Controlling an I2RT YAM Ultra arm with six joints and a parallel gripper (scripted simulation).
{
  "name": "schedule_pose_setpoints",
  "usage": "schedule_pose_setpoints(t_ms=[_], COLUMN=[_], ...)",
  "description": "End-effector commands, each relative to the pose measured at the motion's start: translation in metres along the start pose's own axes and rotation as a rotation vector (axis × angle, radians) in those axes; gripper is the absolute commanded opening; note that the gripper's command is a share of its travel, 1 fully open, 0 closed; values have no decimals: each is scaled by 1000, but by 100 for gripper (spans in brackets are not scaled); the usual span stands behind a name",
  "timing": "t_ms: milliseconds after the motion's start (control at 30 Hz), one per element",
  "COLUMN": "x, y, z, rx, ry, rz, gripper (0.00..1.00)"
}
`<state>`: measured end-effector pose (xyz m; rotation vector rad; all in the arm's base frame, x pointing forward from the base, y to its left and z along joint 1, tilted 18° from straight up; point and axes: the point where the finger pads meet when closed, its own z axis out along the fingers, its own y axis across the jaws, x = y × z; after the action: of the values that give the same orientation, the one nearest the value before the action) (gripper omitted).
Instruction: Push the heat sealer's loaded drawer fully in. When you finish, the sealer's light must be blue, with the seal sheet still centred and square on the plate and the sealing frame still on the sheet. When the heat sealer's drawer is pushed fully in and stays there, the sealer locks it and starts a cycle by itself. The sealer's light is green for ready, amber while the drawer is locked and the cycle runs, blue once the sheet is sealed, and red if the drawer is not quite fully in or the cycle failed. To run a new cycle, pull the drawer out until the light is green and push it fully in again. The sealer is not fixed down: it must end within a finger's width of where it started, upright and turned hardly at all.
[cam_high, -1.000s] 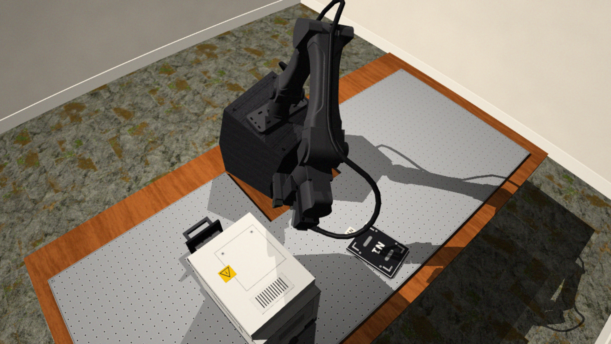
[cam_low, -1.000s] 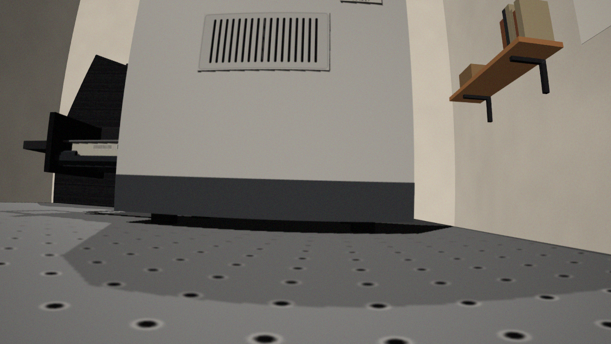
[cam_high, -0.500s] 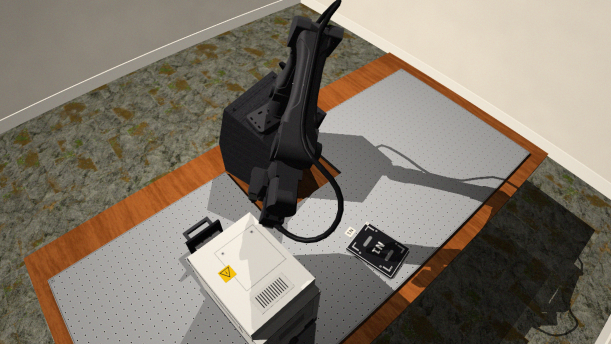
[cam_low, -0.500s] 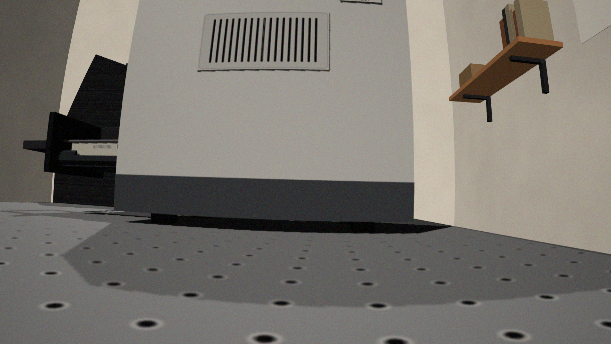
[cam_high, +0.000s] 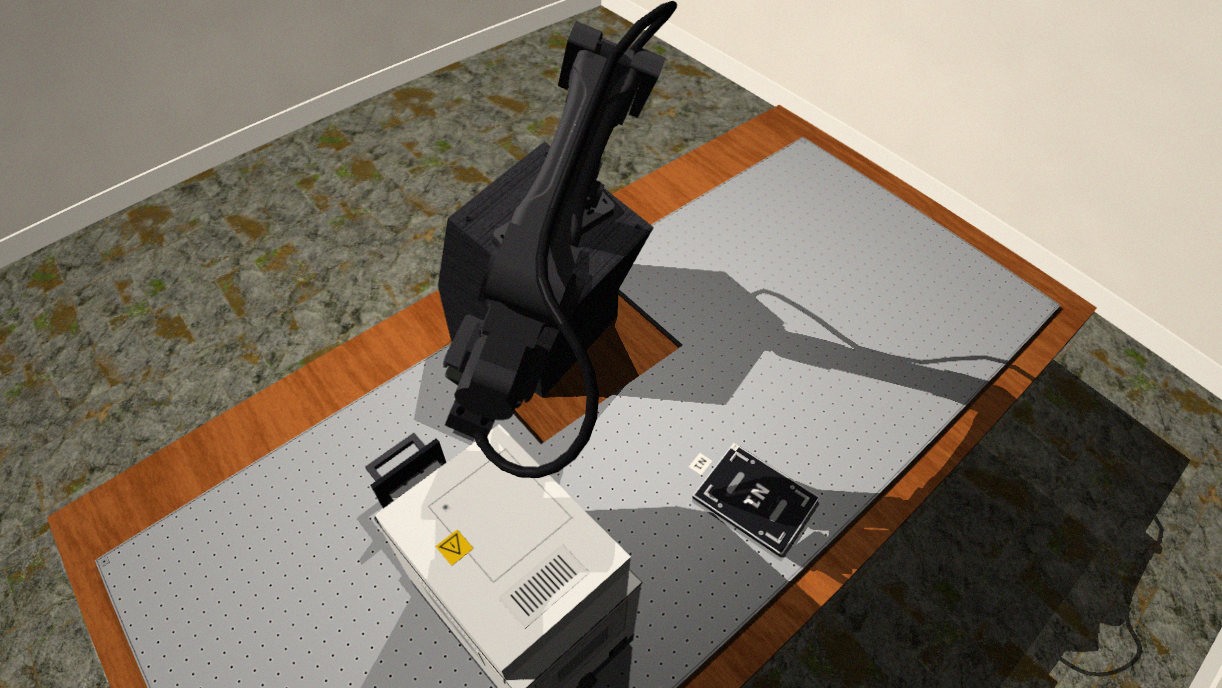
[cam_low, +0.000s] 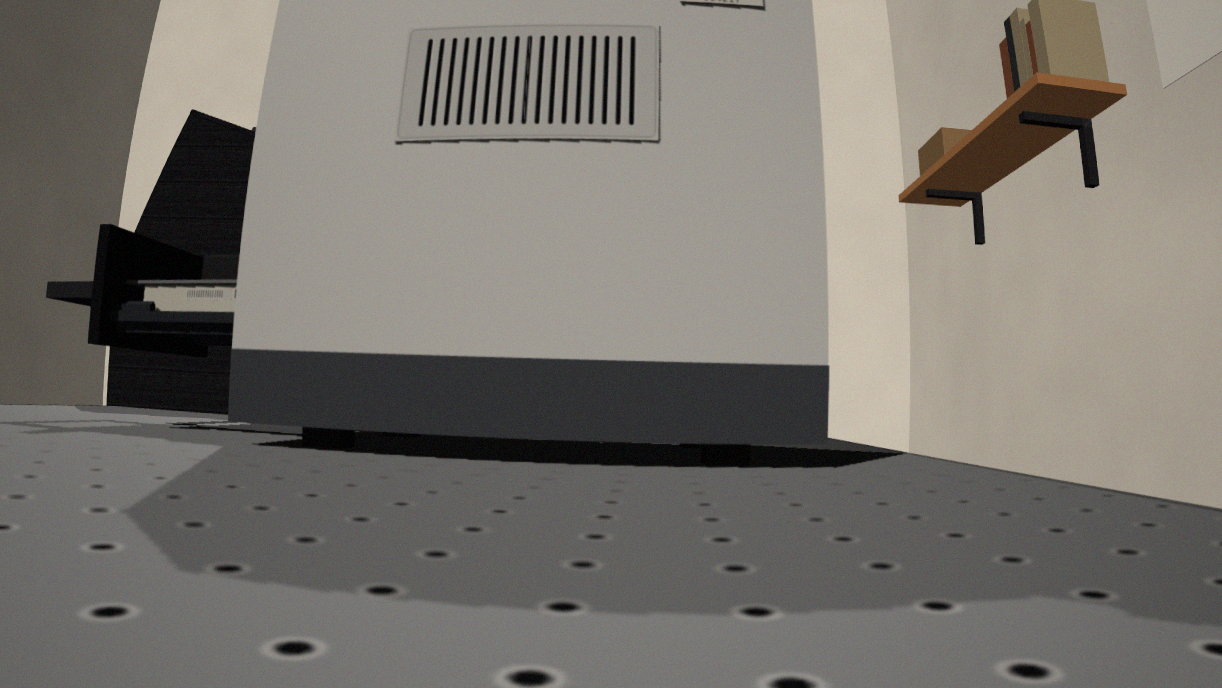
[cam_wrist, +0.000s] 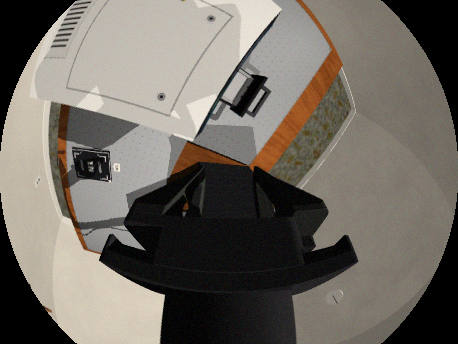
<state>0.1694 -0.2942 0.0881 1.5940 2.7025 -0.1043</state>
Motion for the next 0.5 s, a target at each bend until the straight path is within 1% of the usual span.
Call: schedule_pose_setpoints(t_ms=[0, 100, 133, 200, 267, 300, 333, 400, 467], x=[-4, -4, -3, -2, -1, -1, 0, 0, 2], y=[-16, -28, -32, -40, -48, -52, -56, -56, -64], z=[-10, -13, -6, -6, -6, -10, -6, -6, -6], rx=[-15, -15, -20, -28, -29, -28, -34, -34, -43], ry=[-6, -15, 11, 20, 18, 6, 24, 24, 32], rz=[58, 48, 80, 148, 134, 134, 178, 178, 235], gripper=[45, 45, 45, 45, 45, 45, 45, 45, 45])
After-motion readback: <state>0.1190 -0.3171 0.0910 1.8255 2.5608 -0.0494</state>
